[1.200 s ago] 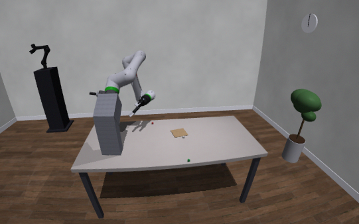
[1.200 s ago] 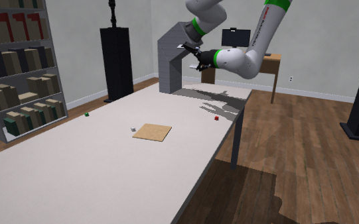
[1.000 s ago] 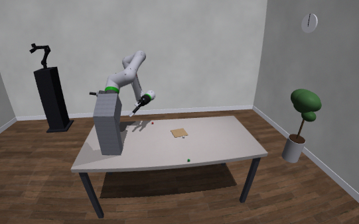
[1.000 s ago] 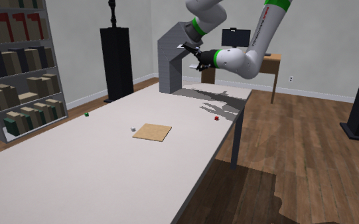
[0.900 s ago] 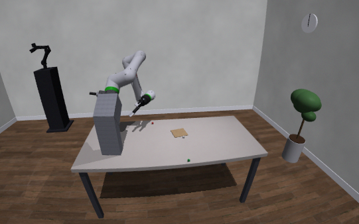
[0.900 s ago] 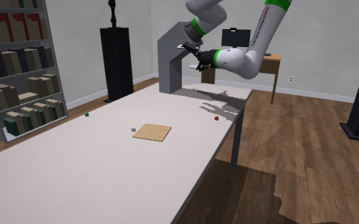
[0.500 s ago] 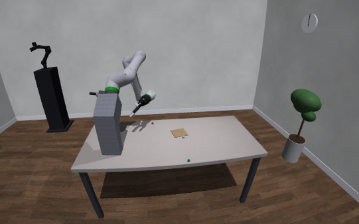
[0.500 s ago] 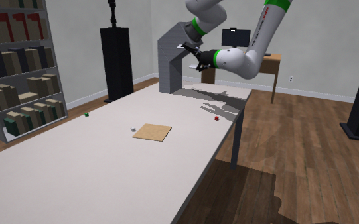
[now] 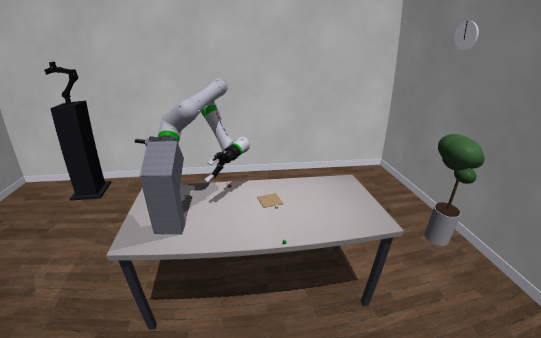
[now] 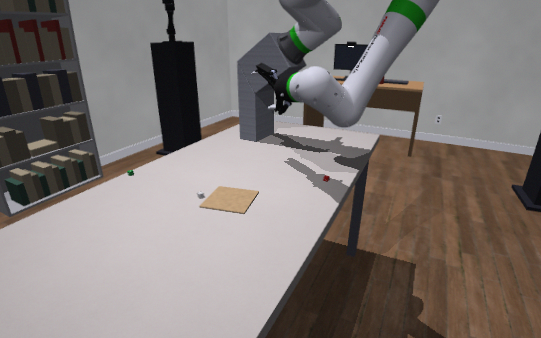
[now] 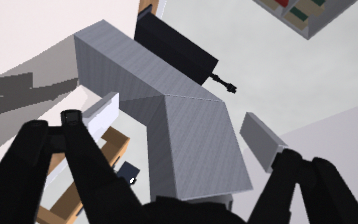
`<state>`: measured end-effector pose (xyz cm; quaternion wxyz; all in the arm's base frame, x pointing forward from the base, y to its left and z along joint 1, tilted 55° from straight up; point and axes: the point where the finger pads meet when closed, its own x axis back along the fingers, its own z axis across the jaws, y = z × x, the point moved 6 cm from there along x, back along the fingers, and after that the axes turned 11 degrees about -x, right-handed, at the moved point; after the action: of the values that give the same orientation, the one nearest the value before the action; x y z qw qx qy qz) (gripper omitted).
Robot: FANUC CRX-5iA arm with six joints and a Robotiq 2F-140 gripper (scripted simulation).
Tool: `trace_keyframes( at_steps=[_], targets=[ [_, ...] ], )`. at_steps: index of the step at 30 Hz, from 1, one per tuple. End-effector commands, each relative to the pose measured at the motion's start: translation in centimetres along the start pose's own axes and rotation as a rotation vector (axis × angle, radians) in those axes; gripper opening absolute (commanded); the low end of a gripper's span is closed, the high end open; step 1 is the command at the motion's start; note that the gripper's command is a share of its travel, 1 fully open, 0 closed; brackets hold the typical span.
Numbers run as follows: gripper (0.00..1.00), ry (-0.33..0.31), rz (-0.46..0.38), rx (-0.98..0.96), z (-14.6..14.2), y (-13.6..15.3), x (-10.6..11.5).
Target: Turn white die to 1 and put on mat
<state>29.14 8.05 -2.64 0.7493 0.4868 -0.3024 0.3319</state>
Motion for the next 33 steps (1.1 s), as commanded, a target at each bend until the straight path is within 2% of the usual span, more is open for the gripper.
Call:
trace_keyframes(
  at_steps=[1, 5, 6, 13, 15, 16, 17, 30, 32, 33],
  targets=[
    [1.00, -0.075, -0.103, -0.119, 0.5, -4.4, -0.5],
    [1.00, -0.117, -0.149, -0.183, 0.8, -6.6, -0.9],
    [1.00, -0.147, -0.182, -0.229, 1.0, -8.2, -1.1],
    [1.00, -0.258, -0.305, -0.399, 2.0, -14.0, -2.2],
    [1.00, -0.258, -0.305, -0.399, 2.0, -14.0, -2.2],
    [1.00, -0.308, -0.359, -0.476, 2.5, -16.5, -2.7],
    [1.00, -0.310, -0.362, -0.480, 2.5, -16.6, -2.7],
    [1.00, -0.541, -0.616, -0.833, 4.4, -27.7, -5.4],
    [1.00, -0.541, -0.616, -0.833, 4.4, -27.7, -5.4],
    [1.00, -0.573, -0.652, -0.881, 4.7, -29.2, -5.9]
  ],
)
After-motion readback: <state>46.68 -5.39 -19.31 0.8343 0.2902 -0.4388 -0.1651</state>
